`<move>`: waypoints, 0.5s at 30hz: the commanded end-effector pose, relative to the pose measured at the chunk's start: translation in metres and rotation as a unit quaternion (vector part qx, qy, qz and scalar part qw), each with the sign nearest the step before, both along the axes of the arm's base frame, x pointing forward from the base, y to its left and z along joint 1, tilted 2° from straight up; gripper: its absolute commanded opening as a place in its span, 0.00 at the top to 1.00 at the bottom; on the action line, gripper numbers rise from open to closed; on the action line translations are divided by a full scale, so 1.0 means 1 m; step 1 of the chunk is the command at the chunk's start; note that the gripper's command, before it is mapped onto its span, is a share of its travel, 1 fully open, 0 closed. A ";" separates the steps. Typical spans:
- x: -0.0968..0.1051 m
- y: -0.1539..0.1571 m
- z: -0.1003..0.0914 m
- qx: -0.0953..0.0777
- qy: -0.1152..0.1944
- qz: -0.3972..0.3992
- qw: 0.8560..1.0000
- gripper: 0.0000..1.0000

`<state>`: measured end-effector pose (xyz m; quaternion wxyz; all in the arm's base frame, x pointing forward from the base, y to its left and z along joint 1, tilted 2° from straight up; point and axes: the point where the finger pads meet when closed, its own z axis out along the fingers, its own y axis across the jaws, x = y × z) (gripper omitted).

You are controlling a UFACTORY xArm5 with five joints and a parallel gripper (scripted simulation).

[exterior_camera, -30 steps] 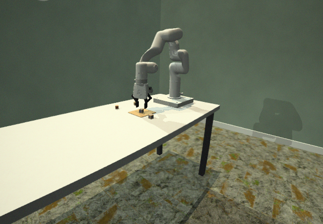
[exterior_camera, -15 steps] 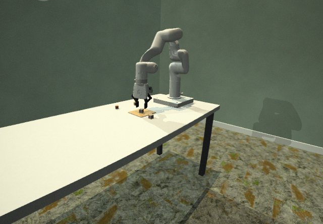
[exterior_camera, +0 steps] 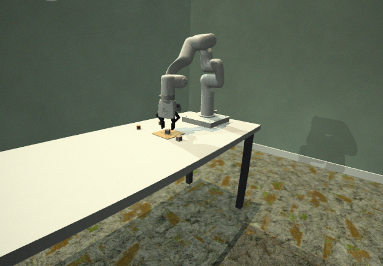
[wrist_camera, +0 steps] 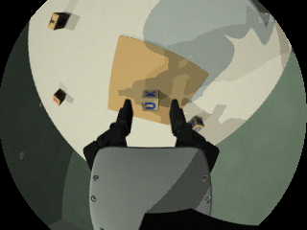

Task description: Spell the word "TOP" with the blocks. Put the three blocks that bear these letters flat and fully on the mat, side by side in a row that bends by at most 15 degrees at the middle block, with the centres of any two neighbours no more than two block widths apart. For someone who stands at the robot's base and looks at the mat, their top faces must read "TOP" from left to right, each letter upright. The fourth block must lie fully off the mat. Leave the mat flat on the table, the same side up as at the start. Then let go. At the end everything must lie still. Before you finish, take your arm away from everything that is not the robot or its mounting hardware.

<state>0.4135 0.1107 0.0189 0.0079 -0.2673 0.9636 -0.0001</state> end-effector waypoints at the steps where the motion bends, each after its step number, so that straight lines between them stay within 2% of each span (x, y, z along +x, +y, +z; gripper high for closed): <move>1: 0.001 0.001 -0.006 0.000 -0.002 0.000 1.000 0.37; 15: 0.001 0.001 -0.022 0.000 -0.002 0.000 1.000 0.37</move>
